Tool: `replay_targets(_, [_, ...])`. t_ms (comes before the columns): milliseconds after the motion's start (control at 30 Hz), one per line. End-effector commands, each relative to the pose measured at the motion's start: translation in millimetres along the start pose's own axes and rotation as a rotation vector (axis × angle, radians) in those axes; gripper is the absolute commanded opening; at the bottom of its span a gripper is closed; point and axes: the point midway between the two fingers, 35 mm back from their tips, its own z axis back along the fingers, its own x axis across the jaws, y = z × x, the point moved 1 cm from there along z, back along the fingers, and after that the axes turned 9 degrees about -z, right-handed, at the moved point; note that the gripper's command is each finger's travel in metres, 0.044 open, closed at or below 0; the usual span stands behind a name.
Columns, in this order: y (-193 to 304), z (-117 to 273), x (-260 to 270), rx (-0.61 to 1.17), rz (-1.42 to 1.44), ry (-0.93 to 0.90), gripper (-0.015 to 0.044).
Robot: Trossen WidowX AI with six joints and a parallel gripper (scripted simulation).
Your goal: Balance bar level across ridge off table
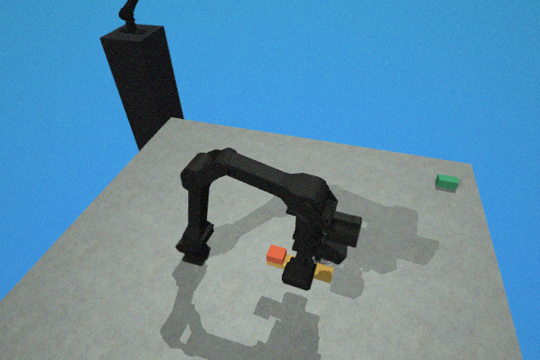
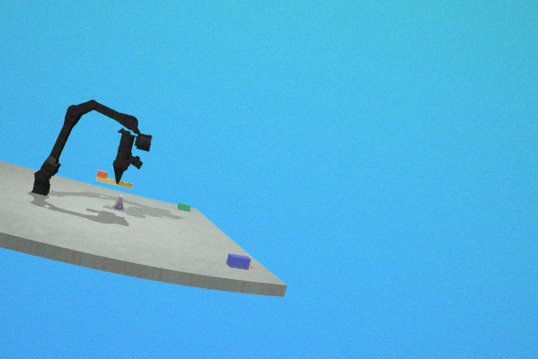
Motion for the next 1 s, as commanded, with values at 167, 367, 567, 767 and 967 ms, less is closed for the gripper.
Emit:
replay_targets(167, [-13,0,30,0.002,0.068,0.0,0.0])
replay_targets(367, [-20,-1,51,0.001,0.113,-0.002,0.0])
replay_targets(567, [-24,-2,73,0.0,0.158,-0.005,0.0])
replay_targets(767, [-28,-3,95,0.0,0.201,-0.007,0.0])
replay_targets(967, [-29,-5,119,-0.001,0.244,-0.009,0.0])
